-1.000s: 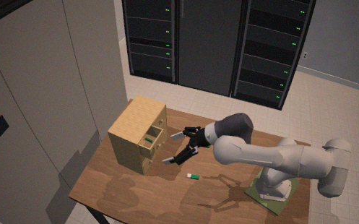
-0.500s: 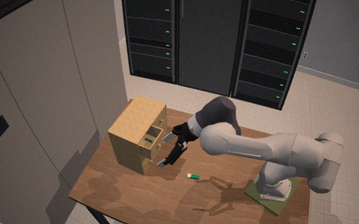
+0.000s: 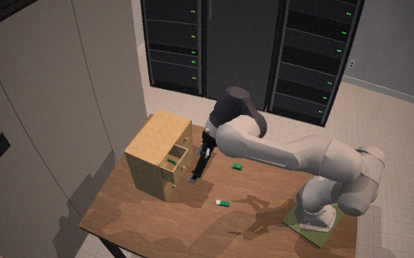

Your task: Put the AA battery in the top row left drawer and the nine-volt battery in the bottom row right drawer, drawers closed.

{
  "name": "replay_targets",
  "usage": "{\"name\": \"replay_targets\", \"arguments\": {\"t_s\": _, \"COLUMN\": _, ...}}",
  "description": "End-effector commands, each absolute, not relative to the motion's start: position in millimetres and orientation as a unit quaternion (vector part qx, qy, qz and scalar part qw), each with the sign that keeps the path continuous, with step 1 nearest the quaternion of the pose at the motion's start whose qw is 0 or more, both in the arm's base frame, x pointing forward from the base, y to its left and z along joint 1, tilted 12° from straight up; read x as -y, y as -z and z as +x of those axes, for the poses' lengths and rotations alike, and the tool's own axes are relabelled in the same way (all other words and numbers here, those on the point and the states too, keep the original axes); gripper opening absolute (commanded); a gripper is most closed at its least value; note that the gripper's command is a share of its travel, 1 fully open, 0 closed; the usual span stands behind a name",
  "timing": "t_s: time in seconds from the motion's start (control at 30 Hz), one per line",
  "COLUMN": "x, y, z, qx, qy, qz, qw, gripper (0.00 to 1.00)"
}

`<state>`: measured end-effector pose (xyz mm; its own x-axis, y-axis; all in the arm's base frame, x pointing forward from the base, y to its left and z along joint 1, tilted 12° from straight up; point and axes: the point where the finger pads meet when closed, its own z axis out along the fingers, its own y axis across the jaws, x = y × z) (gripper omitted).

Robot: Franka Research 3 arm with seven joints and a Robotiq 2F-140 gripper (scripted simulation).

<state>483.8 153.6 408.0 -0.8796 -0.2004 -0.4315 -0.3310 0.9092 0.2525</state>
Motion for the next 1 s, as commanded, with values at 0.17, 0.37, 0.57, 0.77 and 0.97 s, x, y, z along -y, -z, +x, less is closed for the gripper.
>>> {"name": "replay_targets", "arguments": {"t_s": 0.17, "x": -103.0, "y": -395.6, "z": 449.6, "qx": -0.985, "qy": -0.131, "qz": -0.072, "qw": 0.082, "gripper": 1.0}}
{"name": "replay_targets", "arguments": {"t_s": 0.37, "x": -63.4, "y": -398.1, "z": 435.2, "qx": -0.994, "qy": -0.101, "qz": -0.039, "qw": 0.031, "gripper": 1.0}}
{"name": "replay_targets", "arguments": {"t_s": 0.57, "x": -61.2, "y": -398.3, "z": 434.4, "qx": -0.994, "qy": -0.1, "qz": -0.037, "qw": 0.028, "gripper": 1.0}}
{"name": "replay_targets", "arguments": {"t_s": 0.77, "x": -61.2, "y": -398.3, "z": 434.4, "qx": -0.994, "qy": -0.1, "qz": -0.037, "qw": 0.028, "gripper": 1.0}}
{"name": "replay_targets", "arguments": {"t_s": 0.97, "x": -61.2, "y": -398.3, "z": 434.4, "qx": -0.994, "qy": -0.1, "qz": -0.037, "qw": 0.028, "gripper": 1.0}}
